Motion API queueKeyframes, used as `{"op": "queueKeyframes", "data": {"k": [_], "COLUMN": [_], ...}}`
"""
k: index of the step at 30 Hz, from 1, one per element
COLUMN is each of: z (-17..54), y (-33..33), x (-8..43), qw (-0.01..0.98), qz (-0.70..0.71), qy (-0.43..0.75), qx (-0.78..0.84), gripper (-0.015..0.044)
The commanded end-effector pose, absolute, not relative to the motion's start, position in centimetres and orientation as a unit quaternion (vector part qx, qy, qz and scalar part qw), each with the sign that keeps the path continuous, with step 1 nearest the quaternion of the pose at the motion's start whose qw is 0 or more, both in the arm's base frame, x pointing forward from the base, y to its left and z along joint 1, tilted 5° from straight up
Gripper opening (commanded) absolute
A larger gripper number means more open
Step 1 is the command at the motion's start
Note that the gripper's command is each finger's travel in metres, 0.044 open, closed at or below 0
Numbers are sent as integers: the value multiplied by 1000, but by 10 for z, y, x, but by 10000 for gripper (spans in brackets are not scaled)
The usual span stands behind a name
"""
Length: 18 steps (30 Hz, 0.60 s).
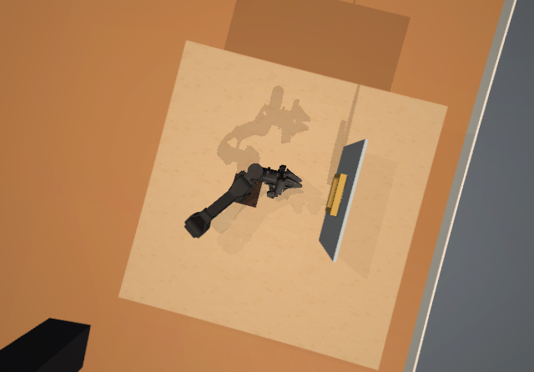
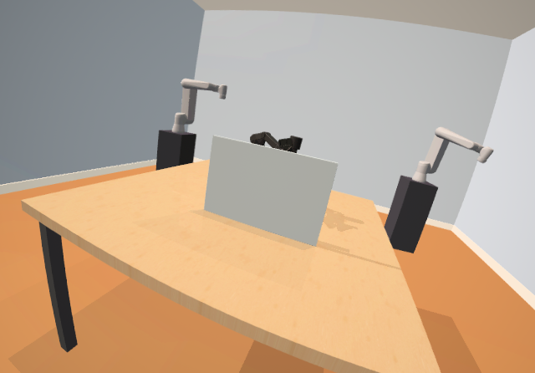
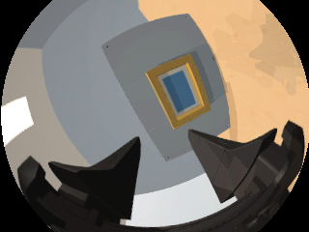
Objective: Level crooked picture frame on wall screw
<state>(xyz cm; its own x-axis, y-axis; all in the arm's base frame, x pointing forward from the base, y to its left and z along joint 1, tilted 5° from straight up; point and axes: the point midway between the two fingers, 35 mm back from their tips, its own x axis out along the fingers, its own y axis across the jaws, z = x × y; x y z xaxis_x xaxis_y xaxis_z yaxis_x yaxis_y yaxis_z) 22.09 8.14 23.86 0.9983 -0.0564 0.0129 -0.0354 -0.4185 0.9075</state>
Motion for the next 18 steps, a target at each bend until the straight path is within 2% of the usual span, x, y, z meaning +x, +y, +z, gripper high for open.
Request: {"op": "queueKeyframes", "data": {"k": [1, 6, 18], "z": [243, 242, 241], "y": [68, 54, 53], "x": [192, 178, 178], "qw": [503, 473, 472], "qz": [-10, -17, -18], "qy": [-28, -37, -38], "qx": [864, 880, 880], "gripper": [260, 260, 260]}}
